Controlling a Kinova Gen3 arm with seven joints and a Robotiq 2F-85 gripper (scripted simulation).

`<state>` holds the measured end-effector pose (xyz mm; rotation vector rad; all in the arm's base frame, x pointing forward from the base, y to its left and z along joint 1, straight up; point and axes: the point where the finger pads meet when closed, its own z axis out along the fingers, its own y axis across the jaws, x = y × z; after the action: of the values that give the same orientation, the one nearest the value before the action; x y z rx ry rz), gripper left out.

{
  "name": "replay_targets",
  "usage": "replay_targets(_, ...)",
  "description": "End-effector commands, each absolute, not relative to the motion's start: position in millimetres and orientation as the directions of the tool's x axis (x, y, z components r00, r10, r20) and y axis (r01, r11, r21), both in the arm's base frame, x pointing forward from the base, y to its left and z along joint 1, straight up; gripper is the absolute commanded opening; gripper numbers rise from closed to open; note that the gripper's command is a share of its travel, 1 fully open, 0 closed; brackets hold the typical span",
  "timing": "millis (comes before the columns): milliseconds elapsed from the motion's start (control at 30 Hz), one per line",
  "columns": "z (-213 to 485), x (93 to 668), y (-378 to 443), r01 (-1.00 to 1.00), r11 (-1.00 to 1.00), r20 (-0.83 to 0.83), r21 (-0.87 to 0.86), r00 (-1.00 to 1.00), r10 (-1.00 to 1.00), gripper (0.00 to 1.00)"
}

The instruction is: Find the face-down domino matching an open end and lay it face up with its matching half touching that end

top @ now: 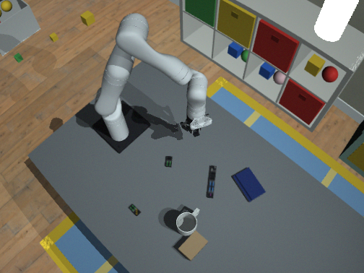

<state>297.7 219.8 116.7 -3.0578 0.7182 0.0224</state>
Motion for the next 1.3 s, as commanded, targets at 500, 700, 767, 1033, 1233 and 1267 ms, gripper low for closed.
replay_targets(500, 129, 418, 184, -0.604, -0.797, 0.013, -0.017, 0.797, -0.604, 0.29)
replay_targets(700, 129, 485, 137, -0.692, -0.721, 0.013, -0.017, 0.721, -0.693, 0.29)
replay_targets(767, 128, 508, 116, -0.722, -0.692, 0.011, -0.015, 0.692, -0.722, 0.29)
replay_targets(1033, 122, 557, 50, -0.790, -0.613, -0.002, -0.004, 0.613, -0.790, 0.29)
replay_targets(1233, 121, 562, 41, -0.798, -0.603, -0.004, -0.002, 0.603, -0.798, 0.29)
replay_targets(1267, 121, 562, 40, -0.798, -0.603, -0.004, -0.002, 0.603, -0.798, 0.29)
